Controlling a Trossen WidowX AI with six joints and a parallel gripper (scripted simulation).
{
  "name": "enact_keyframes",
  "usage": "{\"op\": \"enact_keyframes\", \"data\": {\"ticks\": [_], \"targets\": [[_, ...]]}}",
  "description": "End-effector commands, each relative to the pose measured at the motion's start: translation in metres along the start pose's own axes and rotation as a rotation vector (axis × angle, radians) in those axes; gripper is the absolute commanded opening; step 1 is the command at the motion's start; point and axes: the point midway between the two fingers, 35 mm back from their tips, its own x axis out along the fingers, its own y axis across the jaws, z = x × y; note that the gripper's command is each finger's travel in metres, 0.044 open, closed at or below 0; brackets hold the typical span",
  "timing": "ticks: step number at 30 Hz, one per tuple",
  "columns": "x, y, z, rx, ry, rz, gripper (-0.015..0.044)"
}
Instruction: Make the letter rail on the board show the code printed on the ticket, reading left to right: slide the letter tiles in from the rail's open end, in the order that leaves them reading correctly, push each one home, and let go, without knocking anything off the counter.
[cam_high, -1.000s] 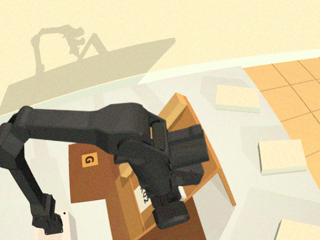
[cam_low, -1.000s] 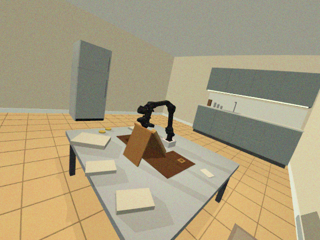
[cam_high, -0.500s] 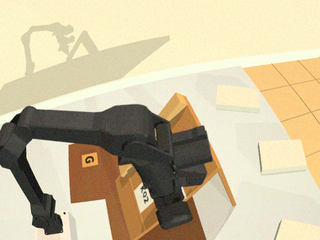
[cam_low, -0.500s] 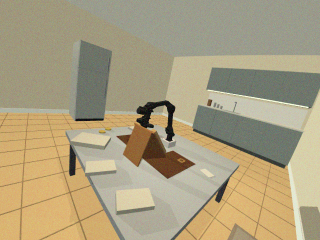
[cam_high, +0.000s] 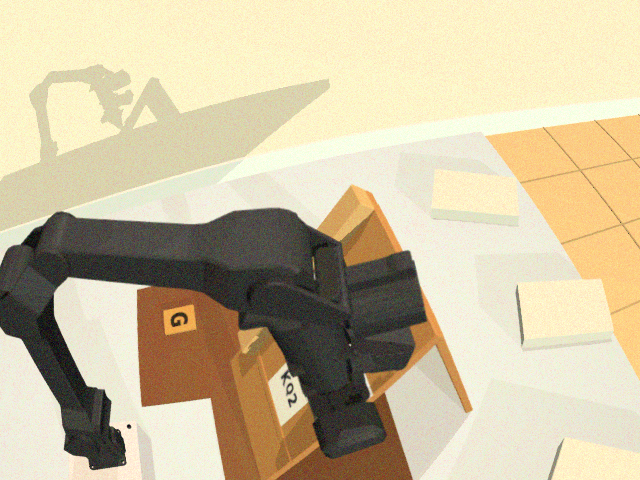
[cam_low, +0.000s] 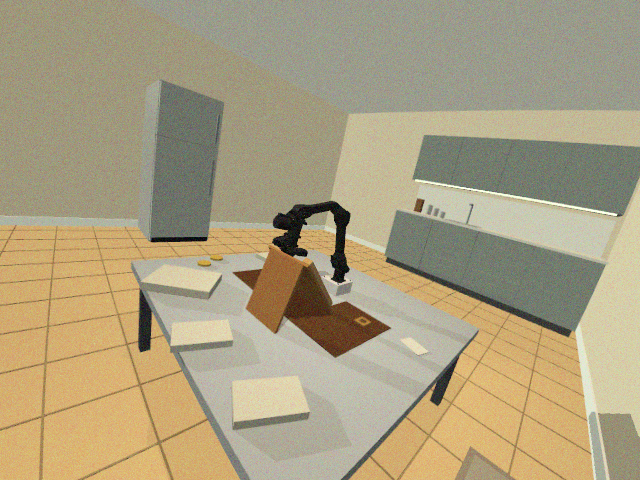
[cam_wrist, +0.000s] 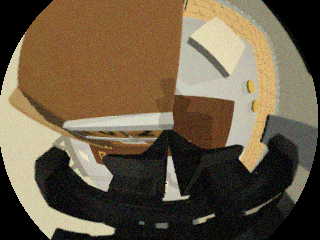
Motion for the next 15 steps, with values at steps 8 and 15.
{"op": "enact_keyframes", "data": {"ticks": [8, 15], "targets": [[-0.0015, 0.0043, -0.0006, 0.002, 0.000, -0.002, 0.0000], [-0.0013, 0.0067, -0.0008, 0.002, 0.000, -0.002, 0.0000]]}}
